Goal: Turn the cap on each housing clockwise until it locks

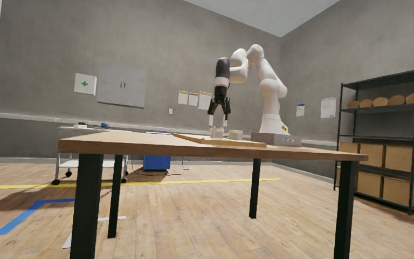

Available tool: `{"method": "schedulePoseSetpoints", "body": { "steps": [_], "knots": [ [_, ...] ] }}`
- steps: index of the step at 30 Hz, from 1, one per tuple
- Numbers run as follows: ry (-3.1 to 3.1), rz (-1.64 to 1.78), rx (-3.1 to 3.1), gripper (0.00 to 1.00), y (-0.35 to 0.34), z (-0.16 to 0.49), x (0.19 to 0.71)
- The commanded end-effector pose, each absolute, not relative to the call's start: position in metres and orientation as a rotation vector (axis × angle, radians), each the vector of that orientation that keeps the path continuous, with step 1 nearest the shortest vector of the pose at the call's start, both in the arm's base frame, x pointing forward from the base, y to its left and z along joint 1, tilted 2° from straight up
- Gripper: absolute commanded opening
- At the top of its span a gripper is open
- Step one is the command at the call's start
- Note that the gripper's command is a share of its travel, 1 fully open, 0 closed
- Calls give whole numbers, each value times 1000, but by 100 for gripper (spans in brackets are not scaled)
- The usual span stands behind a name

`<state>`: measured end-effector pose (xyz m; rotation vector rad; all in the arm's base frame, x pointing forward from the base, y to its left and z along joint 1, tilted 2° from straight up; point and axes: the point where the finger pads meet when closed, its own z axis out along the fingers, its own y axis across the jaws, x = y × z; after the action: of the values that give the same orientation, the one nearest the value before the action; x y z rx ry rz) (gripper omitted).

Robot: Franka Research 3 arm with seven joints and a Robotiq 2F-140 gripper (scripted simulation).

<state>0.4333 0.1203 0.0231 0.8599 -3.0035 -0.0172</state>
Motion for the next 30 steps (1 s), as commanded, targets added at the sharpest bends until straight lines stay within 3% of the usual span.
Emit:
{"method": "schedulePoseSetpoints", "body": {
  "steps": [1,30],
  "knots": [
    [-2989,-12,871,78,117,28,430],
    [-2989,-12,871,78,118,67,431]
  ]
}}
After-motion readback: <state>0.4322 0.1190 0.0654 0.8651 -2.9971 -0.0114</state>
